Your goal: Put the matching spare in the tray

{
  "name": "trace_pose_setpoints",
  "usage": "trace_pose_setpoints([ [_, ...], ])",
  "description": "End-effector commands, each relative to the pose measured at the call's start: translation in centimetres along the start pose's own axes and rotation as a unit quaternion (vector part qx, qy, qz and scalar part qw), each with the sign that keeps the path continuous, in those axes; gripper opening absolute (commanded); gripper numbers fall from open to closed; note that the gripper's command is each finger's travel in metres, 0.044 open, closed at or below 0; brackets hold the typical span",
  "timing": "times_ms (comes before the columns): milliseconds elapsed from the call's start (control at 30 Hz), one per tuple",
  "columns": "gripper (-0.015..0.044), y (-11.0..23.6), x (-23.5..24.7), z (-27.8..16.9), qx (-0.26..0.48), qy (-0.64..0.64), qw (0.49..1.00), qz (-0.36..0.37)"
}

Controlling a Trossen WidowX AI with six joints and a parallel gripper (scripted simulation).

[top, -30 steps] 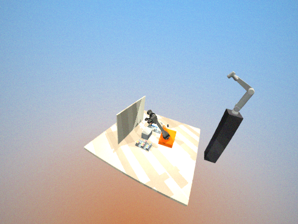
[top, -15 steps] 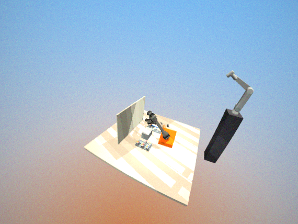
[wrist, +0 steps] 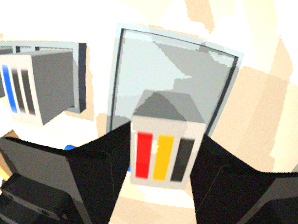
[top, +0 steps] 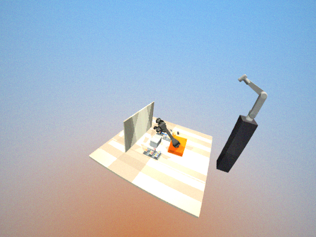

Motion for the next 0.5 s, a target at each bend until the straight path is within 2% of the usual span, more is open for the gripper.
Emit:
trace_pose_setpoints([
  [0,0.0000,-0.38,0.06,0.07,-0.002,-0.002,1.000,-0.002],
  [100,0.0000,-0.62,0.11,0.11,-0.002,-0.002,1.000,-0.002],
  [467,0.0289,-0.34,0.06,0.06,0.000,0.000,1.000,0.000],
])
Point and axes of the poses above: the point midway between the two fingers, 35 mm back from their tips, its own y axis back along the fingers, its own x axis across the jaws, z = x × y, the point moved 8 cm from there along y, back along the fingers, and after that the axes turned 11 degrees about y, right-handed, at the moved point
